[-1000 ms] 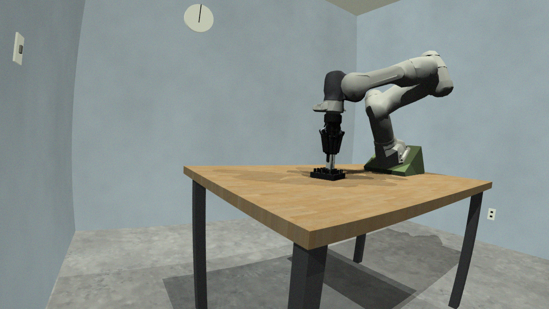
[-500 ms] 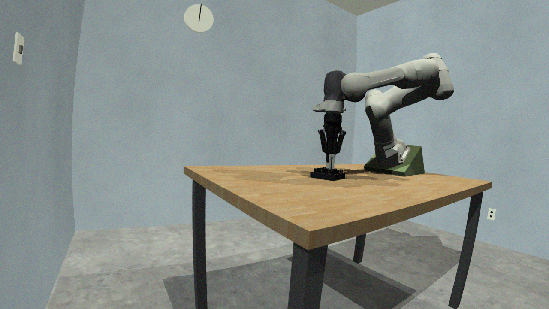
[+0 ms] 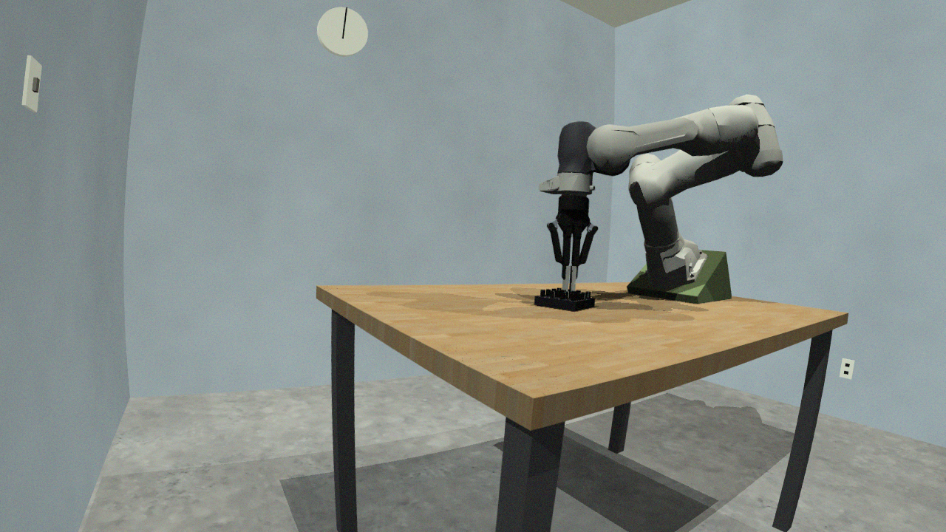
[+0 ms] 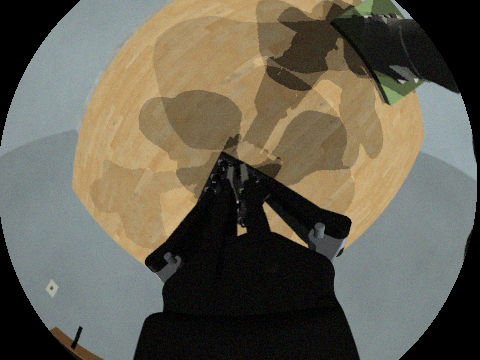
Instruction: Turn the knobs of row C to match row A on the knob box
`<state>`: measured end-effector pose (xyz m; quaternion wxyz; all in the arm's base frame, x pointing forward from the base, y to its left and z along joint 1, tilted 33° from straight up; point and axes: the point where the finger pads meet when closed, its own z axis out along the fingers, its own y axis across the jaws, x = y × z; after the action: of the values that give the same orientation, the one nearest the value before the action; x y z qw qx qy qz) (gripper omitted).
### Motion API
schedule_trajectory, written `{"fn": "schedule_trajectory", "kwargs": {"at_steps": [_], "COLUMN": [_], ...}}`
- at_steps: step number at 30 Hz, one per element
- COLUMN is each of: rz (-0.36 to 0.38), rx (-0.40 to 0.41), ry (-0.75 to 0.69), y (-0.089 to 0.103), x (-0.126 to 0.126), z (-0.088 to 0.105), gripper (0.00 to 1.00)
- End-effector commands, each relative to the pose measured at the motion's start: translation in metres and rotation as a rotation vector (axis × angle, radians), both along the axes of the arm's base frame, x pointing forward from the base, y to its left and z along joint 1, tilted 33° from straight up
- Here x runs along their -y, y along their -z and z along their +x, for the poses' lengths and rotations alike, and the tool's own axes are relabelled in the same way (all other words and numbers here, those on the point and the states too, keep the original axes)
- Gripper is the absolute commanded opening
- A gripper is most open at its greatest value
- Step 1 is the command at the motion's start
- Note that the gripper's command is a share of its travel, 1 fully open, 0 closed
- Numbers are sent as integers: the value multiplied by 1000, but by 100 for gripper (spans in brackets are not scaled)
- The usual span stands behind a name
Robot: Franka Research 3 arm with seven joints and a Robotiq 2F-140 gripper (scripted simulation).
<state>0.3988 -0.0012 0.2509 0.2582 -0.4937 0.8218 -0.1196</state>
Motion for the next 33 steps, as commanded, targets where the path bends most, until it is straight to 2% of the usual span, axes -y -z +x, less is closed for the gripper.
{"fn": "schedule_trajectory", "kwargs": {"at_steps": [1, 33], "rz": [77, 323], "rx": [-10, -35], "ry": [136, 517], "y": [1, 1], "x": [1, 1], "z": [0, 0], "gripper": [5, 5]}}
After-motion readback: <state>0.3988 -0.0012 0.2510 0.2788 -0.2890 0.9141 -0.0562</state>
